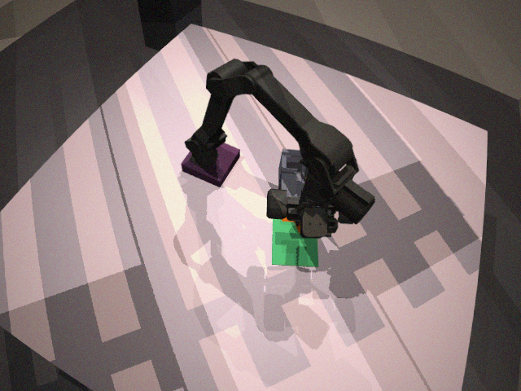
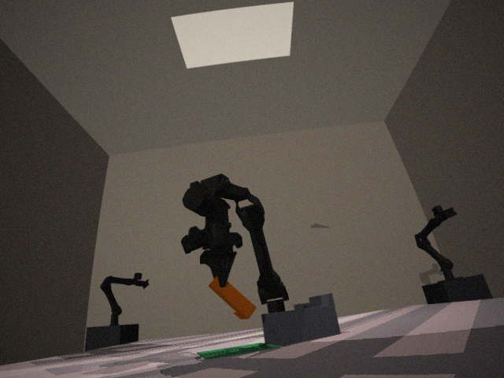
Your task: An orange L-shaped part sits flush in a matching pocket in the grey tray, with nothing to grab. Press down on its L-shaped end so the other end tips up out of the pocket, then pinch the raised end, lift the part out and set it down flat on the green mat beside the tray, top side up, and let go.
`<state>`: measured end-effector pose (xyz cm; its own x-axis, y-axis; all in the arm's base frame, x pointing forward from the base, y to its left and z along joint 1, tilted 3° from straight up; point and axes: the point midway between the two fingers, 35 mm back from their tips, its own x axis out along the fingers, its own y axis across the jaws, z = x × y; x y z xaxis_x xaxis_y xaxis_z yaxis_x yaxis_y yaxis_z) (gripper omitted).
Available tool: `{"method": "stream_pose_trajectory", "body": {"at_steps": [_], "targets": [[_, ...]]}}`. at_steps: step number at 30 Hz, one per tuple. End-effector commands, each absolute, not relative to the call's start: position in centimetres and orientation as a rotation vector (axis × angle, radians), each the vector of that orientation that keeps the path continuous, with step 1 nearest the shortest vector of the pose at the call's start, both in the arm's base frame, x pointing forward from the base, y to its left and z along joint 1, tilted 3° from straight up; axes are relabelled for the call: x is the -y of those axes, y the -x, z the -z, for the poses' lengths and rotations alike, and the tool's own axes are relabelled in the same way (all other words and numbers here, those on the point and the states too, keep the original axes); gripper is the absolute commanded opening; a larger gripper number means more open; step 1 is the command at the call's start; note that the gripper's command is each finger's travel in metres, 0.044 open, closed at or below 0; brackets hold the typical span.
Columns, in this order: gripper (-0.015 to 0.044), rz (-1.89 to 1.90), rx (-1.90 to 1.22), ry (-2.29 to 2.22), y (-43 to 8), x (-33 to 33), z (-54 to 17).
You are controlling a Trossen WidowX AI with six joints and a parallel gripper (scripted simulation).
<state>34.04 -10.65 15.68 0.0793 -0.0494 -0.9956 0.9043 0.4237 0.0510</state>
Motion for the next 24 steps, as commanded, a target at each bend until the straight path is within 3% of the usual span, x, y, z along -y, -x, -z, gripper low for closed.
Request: {"method": "stream_pose_trajectory", "body": {"at_steps": [1,24], "targets": [[0.0,0.863,-1.296,-0.87,-34.0,10.6,-14.9],[0.0,0.863,-1.296,-0.869,-34.3,10.8,-11.2]]}}
